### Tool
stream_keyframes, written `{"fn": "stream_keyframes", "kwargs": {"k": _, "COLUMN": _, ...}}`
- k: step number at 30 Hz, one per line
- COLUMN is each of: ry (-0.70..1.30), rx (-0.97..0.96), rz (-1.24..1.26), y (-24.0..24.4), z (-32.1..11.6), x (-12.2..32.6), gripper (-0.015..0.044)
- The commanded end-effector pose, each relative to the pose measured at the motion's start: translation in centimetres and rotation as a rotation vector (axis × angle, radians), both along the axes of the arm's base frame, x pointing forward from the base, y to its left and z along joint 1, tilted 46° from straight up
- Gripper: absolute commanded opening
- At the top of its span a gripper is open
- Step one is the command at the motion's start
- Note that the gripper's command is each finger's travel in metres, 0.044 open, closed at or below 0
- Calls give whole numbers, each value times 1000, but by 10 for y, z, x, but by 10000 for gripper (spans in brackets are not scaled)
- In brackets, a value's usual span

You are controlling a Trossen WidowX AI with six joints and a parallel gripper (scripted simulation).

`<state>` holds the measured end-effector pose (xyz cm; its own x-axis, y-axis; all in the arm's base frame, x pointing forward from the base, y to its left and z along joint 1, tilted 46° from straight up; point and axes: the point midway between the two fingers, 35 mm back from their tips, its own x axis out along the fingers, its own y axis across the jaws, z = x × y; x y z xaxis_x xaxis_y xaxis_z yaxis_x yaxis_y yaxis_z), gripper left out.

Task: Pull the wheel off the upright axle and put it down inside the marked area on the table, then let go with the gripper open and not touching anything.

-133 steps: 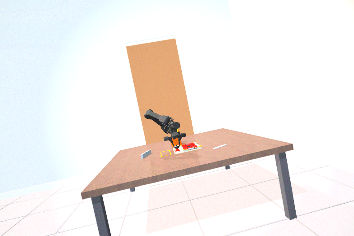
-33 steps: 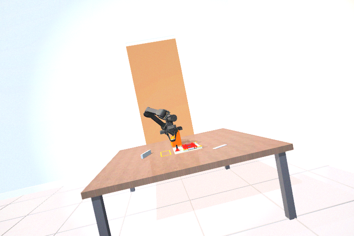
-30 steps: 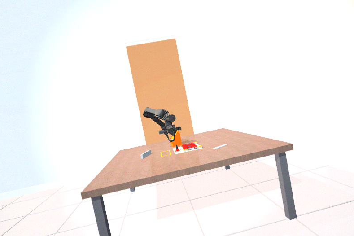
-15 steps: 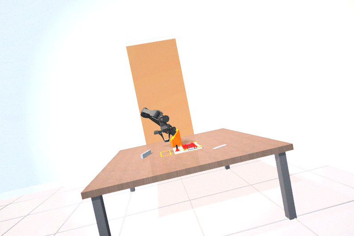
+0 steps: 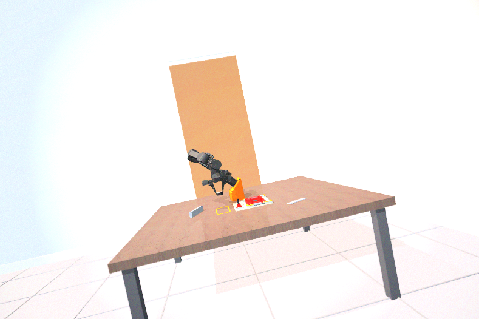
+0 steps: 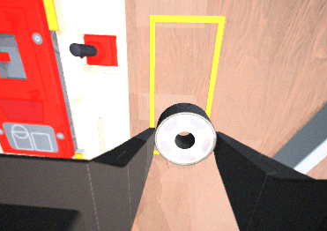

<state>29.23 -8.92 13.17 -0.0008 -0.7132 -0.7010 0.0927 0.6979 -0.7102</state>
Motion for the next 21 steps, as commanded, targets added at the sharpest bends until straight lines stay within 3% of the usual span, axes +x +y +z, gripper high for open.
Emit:
{"fn": "stream_keyframes", "kwargs": {"k": 1, "ry": 4, "rx": -4, "rz": 3, "y": -5, "z": -3, "x": -2, "gripper": 0}}
{"fn": "stream_keyframes", "kwargs": {"k": 21, "ry": 3, "rx": -5, "rz": 3, "y": -65, "z": -62, "x": 0, "gripper": 0}}
